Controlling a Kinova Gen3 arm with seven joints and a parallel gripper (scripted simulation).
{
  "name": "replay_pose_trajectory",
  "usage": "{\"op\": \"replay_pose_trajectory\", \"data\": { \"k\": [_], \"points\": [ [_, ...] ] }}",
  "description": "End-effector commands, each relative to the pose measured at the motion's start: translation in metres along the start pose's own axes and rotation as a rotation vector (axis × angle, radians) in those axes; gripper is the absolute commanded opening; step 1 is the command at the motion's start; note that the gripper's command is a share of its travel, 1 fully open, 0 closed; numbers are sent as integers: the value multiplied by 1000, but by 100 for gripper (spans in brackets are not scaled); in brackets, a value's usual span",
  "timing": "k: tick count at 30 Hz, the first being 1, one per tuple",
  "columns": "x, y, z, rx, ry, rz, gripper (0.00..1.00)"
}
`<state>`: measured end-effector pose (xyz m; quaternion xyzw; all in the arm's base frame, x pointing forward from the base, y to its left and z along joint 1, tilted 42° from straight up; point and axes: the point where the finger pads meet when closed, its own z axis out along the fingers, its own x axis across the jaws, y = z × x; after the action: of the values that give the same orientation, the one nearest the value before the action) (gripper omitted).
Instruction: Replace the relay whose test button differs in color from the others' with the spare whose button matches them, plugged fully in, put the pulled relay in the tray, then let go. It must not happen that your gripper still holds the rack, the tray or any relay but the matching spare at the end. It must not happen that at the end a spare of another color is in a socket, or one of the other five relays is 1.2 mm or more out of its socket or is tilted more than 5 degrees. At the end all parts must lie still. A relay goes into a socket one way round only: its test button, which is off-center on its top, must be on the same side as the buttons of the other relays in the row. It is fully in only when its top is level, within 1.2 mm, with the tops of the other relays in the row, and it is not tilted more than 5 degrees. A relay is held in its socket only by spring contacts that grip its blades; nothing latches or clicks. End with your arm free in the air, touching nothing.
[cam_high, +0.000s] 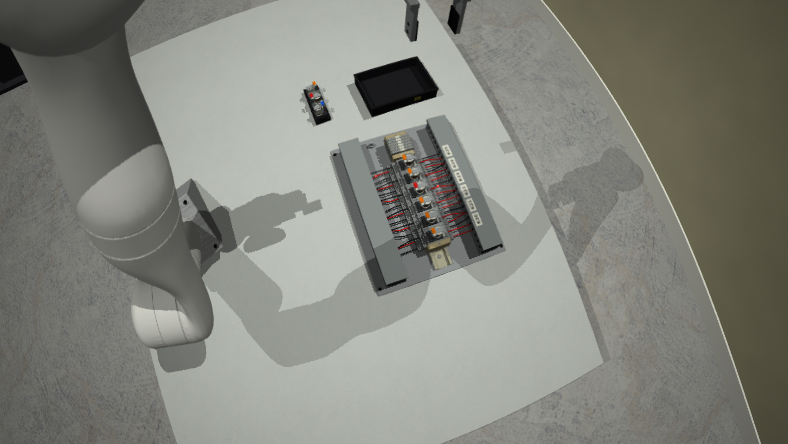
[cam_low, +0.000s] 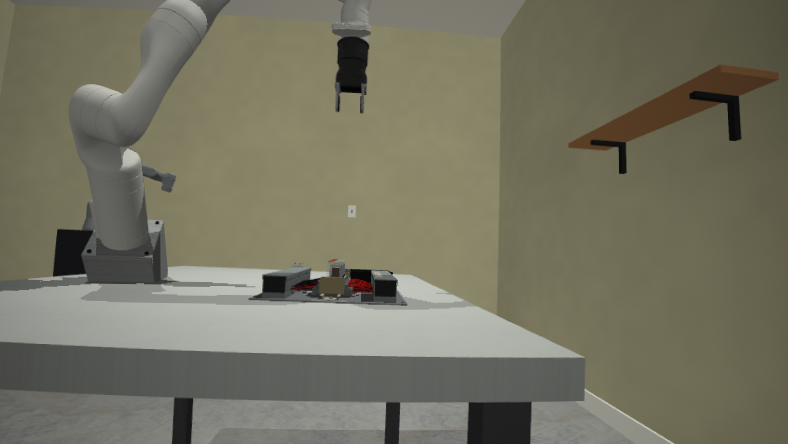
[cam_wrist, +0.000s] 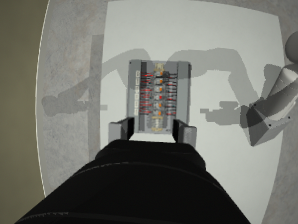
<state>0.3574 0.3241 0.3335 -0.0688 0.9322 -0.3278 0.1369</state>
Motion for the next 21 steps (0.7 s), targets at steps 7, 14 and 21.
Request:
{"op": "replay_pose_trajectory", "data": {
  "k": [7, 14, 21],
  "points": [
    [5, -1, 33, 0, 8, -4, 100],
    [3, -1, 52, 0, 5, -4, 100],
    [3, -1, 80, 0, 7, -4, 100]
  ]
}}
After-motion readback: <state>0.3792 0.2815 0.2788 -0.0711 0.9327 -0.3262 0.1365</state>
